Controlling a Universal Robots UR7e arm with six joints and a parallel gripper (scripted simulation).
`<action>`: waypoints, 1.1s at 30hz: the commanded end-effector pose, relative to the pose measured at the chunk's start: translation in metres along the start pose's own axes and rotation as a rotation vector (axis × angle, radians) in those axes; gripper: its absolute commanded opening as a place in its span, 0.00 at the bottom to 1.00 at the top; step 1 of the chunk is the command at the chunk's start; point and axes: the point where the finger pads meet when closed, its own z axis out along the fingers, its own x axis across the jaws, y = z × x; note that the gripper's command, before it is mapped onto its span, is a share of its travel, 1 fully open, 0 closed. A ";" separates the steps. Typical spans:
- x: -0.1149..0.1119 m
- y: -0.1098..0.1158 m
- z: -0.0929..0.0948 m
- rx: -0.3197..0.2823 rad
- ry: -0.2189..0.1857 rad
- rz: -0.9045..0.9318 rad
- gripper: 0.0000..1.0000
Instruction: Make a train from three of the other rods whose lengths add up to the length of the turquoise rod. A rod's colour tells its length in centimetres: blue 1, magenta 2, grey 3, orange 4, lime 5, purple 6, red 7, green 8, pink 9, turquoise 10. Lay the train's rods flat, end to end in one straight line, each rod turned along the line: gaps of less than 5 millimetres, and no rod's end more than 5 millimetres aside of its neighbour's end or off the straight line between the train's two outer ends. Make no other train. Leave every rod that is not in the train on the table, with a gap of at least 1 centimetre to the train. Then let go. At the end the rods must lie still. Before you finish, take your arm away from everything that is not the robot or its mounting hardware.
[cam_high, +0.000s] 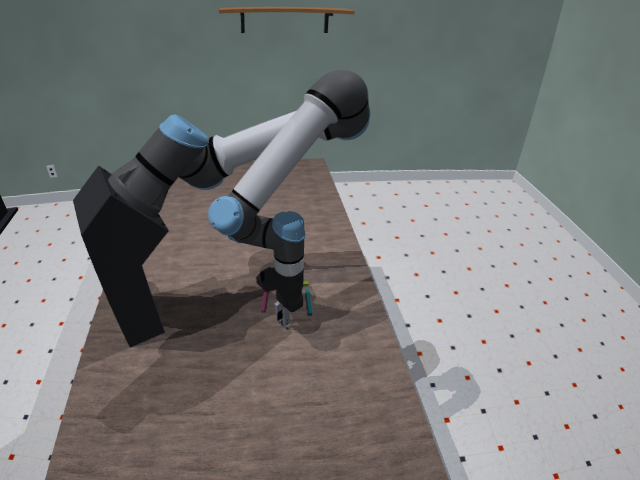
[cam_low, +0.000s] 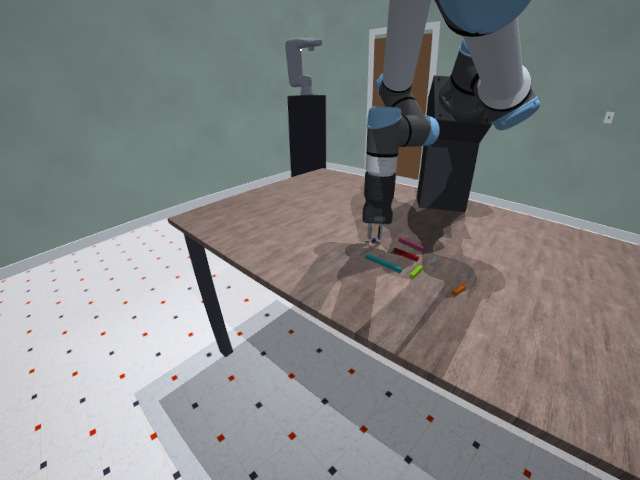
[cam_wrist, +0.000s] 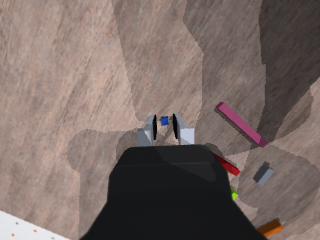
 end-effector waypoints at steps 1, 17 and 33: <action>0.000 0.000 -0.010 0.000 0.000 0.000 0.54; 0.000 0.000 -0.058 0.000 0.000 0.000 0.54; 0.000 0.000 -0.078 0.000 0.000 0.000 0.54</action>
